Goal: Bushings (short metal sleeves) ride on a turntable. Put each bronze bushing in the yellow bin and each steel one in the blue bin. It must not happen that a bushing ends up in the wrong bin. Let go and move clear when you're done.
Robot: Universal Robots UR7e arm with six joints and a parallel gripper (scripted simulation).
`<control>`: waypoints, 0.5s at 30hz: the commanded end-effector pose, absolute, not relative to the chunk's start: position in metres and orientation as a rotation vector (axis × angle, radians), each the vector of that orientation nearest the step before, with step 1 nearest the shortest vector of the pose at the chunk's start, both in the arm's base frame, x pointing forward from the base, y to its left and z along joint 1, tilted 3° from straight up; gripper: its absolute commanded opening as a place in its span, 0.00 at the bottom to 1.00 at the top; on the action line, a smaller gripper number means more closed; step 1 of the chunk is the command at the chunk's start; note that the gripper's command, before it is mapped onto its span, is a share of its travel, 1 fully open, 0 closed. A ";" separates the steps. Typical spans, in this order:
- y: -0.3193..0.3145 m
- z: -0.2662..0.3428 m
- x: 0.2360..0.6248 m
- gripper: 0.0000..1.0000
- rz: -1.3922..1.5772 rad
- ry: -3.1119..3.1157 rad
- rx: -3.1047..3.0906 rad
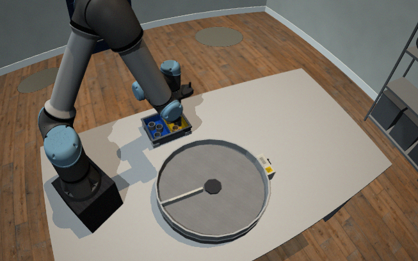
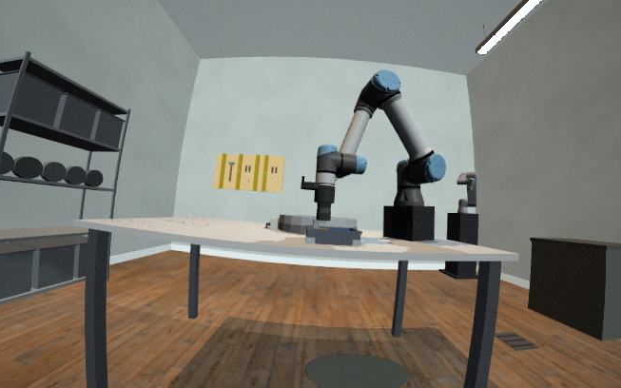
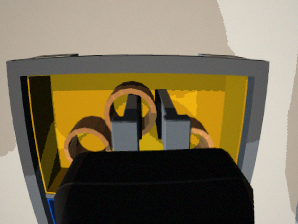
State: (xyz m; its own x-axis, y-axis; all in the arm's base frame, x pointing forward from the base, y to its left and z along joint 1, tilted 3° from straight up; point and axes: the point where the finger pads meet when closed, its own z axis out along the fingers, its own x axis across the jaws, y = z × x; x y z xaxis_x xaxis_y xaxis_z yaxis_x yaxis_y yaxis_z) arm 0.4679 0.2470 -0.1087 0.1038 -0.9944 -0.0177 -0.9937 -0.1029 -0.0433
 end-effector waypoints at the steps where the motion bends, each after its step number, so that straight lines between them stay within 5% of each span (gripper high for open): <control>1: 0.247 -0.108 0.468 0.00 -0.026 2.073 -2.300; 4: 0.247 -0.108 0.468 0.00 -0.026 2.073 -2.300; 5: 0.247 -0.108 0.468 0.42 -0.026 2.073 -2.300; 15: 0.247 -0.108 0.468 0.42 -0.026 2.073 -2.300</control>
State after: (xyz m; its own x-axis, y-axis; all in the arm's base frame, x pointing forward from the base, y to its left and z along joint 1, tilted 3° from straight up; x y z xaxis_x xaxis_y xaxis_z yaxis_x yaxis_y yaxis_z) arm 0.4679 0.2470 -0.1088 0.1038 -0.9944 -0.0177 -0.9937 -0.1029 -0.0433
